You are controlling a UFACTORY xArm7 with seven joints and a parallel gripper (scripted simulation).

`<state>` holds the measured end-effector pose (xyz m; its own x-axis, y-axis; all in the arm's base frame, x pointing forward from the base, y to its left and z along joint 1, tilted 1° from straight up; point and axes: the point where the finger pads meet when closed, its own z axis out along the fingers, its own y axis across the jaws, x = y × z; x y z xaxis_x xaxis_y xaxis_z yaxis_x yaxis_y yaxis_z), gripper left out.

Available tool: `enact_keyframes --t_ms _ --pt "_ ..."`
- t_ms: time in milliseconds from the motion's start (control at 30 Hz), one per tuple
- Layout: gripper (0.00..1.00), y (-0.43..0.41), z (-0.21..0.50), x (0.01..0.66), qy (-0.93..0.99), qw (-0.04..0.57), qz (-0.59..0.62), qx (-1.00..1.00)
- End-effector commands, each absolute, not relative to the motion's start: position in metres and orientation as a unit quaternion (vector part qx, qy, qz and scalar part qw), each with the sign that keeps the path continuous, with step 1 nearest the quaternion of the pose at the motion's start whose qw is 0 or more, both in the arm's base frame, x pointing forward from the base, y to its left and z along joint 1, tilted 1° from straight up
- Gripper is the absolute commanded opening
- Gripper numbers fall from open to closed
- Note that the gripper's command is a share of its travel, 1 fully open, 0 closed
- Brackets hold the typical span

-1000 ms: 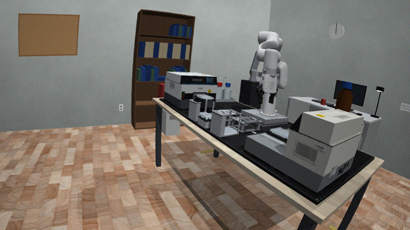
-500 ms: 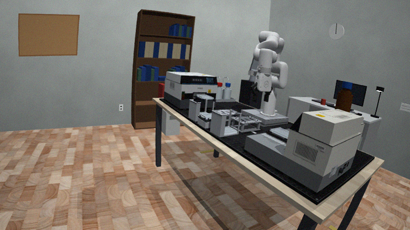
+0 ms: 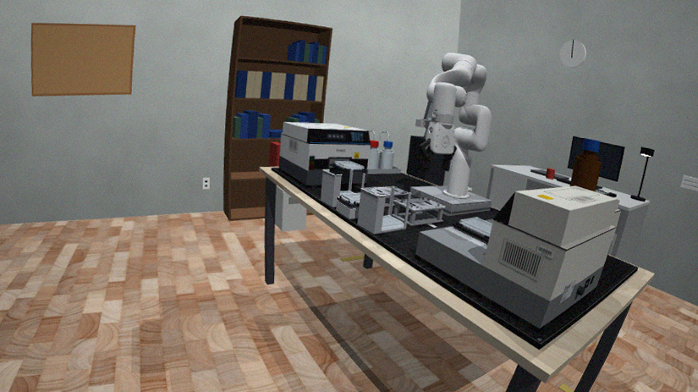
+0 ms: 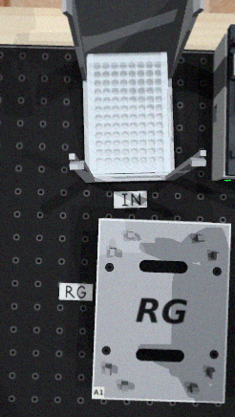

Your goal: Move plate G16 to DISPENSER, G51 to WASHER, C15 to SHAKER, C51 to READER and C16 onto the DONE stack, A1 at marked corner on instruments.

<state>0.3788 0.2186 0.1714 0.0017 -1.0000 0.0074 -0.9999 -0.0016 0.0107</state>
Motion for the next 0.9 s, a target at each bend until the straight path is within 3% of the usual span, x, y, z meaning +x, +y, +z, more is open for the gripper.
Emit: enact_keyframes --t_ms 0,867 --pt "1.0 0.203 0.174 0.379 -0.707 0.004 0.0 0.708" --pt "1.0 0.138 0.174 0.373 -0.707 0.004 0.0 0.708"
